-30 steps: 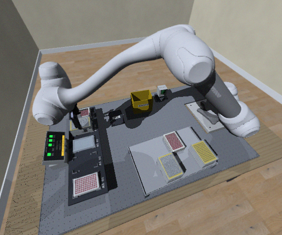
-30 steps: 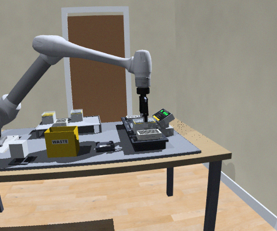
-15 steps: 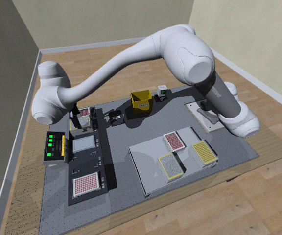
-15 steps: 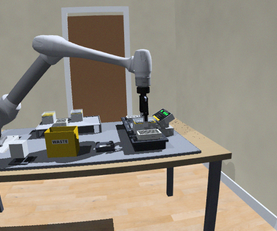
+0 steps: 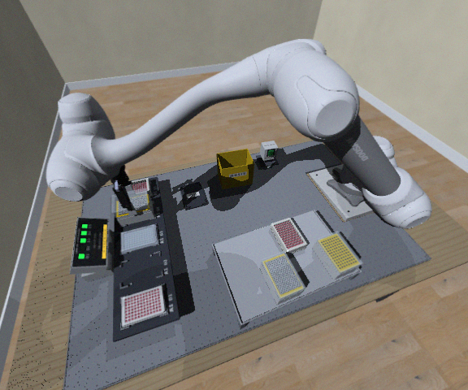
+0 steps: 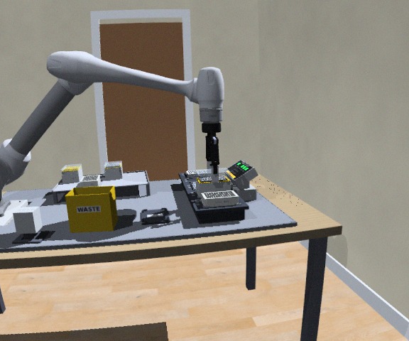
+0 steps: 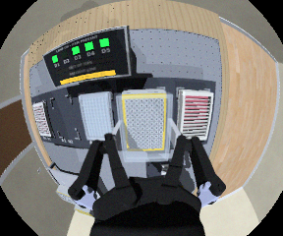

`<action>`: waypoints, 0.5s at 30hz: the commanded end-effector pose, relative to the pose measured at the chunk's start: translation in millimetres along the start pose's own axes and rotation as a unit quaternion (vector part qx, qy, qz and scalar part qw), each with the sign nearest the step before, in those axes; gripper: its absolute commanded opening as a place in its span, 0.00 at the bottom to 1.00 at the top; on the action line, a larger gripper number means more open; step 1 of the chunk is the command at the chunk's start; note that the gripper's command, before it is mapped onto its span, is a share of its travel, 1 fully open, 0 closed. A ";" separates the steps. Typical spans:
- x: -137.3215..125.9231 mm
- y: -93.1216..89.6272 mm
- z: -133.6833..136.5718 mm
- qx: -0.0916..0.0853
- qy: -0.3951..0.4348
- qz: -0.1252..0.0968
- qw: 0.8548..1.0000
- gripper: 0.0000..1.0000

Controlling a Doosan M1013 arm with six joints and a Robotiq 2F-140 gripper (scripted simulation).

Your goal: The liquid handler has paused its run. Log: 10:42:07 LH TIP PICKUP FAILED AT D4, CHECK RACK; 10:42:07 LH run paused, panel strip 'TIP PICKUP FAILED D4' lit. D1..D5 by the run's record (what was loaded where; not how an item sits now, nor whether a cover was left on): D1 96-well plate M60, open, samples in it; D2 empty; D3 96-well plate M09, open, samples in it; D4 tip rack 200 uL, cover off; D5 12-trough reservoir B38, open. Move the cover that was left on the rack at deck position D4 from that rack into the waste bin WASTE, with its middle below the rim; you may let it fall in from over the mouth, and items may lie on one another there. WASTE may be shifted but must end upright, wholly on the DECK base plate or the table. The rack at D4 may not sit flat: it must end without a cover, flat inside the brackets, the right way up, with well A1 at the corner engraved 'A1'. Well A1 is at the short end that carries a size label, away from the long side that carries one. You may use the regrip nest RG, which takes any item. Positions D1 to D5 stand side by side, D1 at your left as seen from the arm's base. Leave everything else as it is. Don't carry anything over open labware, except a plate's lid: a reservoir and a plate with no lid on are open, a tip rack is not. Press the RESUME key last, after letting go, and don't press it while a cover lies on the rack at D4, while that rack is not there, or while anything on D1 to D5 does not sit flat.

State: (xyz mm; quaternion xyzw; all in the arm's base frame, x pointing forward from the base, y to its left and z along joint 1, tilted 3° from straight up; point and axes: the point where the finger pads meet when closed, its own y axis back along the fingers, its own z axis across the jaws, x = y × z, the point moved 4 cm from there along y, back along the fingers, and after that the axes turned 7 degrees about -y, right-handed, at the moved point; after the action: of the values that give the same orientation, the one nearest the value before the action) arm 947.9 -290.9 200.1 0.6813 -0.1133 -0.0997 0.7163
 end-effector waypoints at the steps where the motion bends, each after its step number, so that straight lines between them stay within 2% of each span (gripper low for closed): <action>1: -0.1 10.1 -0.1 0.000 -0.003 0.001 1.000 0.00; 15: -0.1 30.1 -0.1 0.000 -0.003 0.001 1.000 0.00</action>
State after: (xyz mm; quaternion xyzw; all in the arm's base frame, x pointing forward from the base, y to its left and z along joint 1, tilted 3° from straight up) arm 947.5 -290.9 222.2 0.6811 -0.1139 -0.1001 0.7163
